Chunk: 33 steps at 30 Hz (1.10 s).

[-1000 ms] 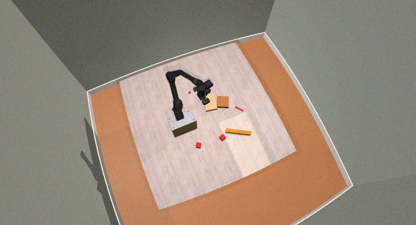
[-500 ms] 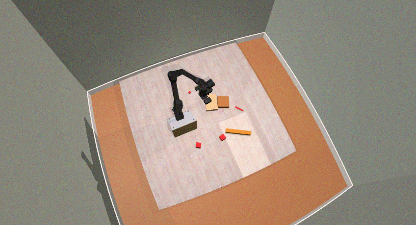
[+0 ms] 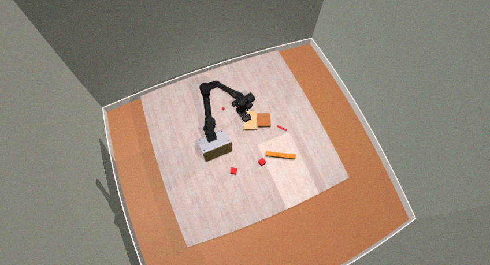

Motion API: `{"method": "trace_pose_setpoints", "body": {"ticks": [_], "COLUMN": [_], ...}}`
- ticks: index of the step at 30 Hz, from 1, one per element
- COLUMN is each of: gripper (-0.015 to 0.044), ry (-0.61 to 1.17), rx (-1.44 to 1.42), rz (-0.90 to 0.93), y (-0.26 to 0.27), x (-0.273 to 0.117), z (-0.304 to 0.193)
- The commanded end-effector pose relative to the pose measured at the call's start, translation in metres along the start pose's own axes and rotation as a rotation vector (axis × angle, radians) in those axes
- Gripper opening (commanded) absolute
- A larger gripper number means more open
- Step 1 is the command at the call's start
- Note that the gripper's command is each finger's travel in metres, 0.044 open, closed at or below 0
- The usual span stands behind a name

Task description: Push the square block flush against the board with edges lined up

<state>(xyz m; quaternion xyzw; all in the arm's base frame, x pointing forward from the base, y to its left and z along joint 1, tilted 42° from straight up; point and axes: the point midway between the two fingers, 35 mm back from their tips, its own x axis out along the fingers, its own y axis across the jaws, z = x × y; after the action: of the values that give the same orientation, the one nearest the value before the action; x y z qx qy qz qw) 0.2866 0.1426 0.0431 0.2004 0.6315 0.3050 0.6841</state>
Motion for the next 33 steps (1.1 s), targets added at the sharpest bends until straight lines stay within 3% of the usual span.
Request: {"method": "trace_pose_setpoints", "body": {"ticks": [1, 33], "gripper": [0.0, 0.0], "ry": [0.001, 0.004], "rx": [-0.005, -0.003], "rz": [-0.003, -0.002], "y": [-0.002, 0.0], "x": [0.001, 0.004], "z": [0.004, -0.044]}}
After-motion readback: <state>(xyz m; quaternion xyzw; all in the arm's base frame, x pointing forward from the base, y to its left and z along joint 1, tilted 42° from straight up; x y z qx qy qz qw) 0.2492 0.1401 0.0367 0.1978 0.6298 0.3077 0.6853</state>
